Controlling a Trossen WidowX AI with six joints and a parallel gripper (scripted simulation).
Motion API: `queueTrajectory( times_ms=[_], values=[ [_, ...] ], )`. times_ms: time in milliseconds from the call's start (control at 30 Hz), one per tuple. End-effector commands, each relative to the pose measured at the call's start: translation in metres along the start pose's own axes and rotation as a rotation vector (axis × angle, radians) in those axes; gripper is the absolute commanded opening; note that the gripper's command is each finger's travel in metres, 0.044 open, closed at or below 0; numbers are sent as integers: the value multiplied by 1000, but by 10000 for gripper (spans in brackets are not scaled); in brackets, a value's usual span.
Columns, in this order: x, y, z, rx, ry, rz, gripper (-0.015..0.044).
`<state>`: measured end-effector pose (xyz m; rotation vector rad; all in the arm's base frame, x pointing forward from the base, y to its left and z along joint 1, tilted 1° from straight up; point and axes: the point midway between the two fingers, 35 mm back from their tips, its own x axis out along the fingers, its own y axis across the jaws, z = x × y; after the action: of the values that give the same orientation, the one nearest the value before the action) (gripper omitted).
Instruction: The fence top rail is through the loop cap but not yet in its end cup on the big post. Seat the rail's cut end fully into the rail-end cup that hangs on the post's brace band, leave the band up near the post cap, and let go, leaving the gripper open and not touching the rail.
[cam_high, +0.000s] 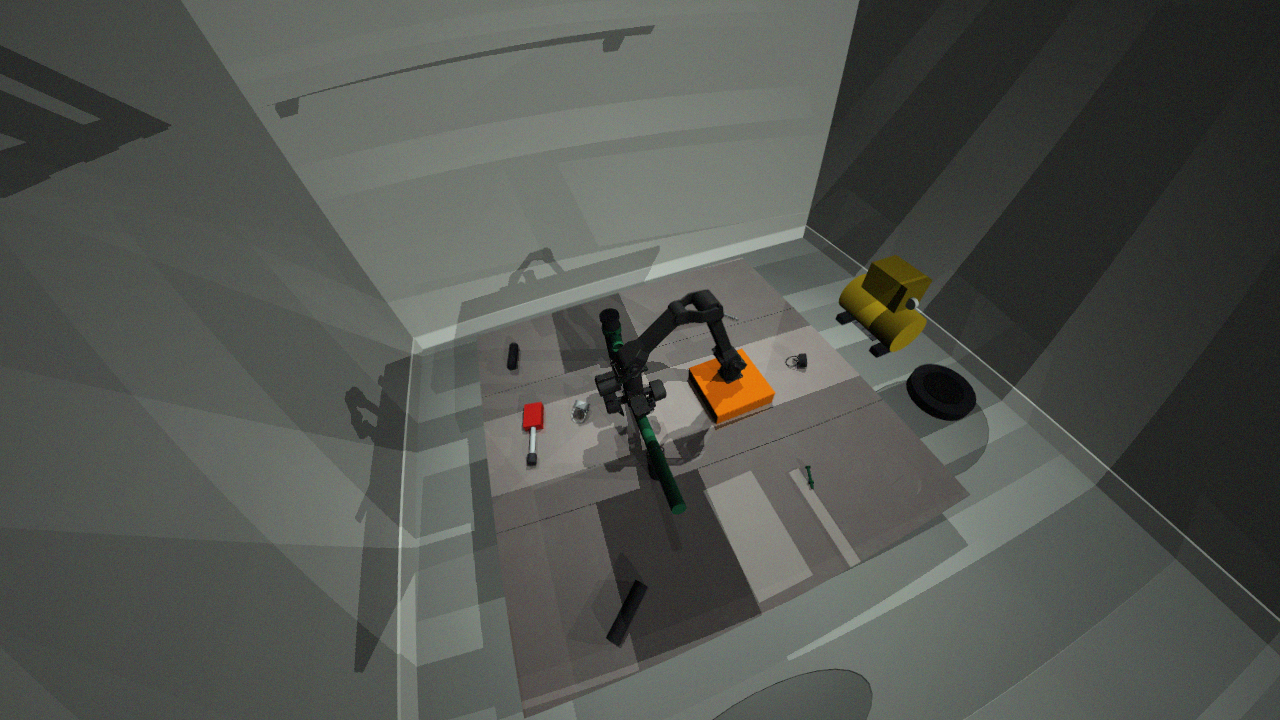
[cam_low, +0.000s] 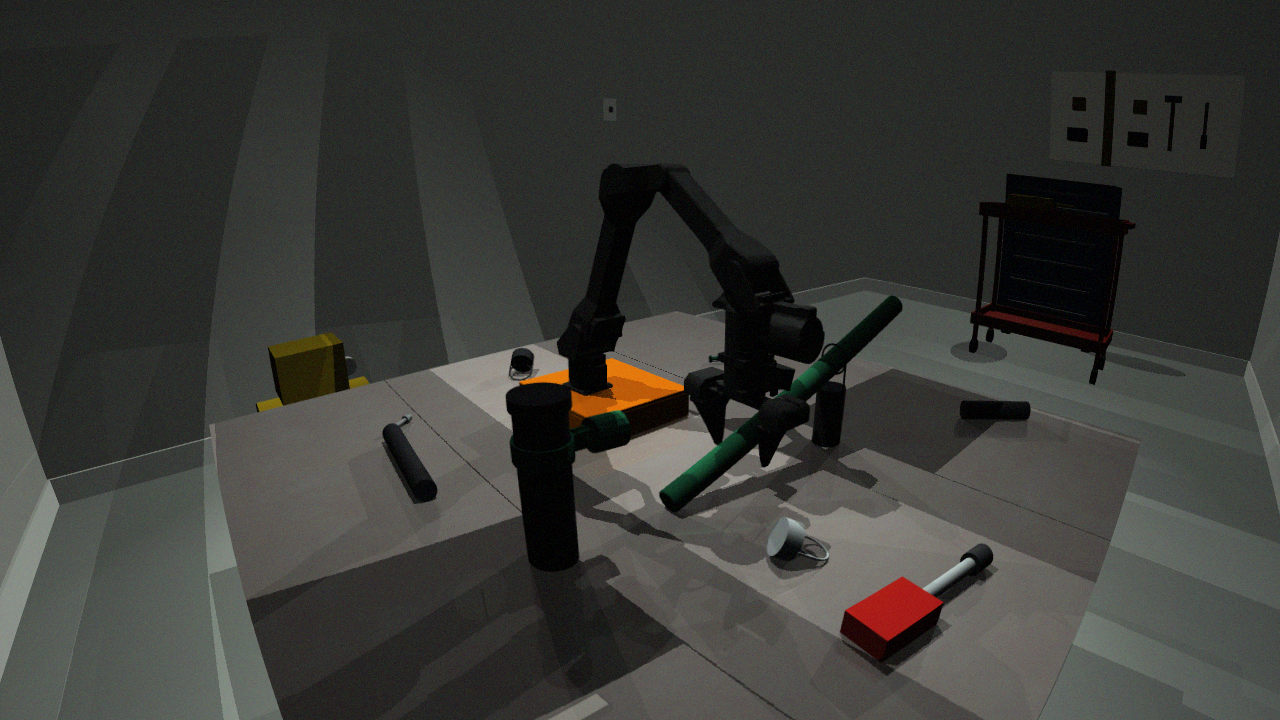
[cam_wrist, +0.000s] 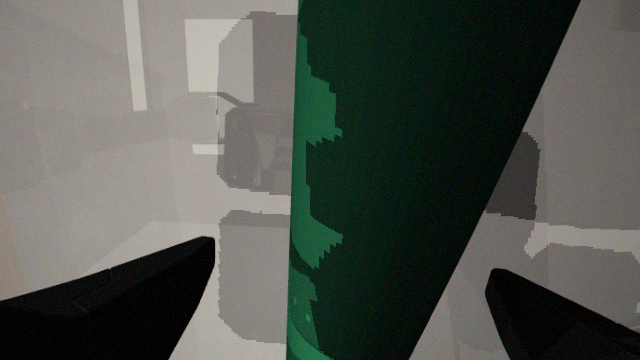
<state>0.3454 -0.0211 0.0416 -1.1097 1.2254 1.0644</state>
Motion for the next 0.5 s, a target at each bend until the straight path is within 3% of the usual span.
queueTrajectory(
  times_ms=[0, 67, 433, 467],
  values=[
    [7, 0, 0, -3, 3, -2, 440],
    [8, 1, -1, -3, 3, -2, 440],
    [8, 0, 0, -3, 3, -2, 151],
    [8, 0, 0, -3, 3, -2, 145]
  ],
)
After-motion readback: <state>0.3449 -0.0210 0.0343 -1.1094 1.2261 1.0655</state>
